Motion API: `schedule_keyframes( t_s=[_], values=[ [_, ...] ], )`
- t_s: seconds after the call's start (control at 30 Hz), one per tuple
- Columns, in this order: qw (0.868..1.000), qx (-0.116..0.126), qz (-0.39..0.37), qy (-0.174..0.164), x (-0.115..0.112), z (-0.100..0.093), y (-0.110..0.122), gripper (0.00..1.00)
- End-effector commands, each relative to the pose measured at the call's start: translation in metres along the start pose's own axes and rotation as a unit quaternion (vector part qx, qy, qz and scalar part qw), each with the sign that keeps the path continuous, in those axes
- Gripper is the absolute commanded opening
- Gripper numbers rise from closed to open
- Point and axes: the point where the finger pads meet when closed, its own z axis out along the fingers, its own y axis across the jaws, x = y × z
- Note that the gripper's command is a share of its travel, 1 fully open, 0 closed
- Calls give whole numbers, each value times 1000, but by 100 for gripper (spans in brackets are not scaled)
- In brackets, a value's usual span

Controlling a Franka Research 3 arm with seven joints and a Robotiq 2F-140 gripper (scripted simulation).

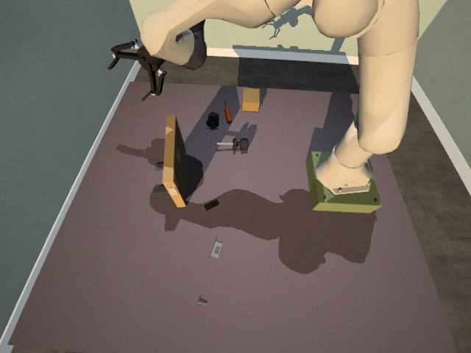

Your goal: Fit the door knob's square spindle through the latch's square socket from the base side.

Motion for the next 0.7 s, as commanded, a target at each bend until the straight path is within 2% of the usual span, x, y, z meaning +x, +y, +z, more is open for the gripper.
schedule_keyframes(
  t_s=[0.0,0.57,0.67],
  values=[
    [1000,0,0,0,0,0,0,100],
    [1000,0,-1,0,0,0,0,100],
    [999,-10,-30,-3,-1,-6,8,100]
  ],
)
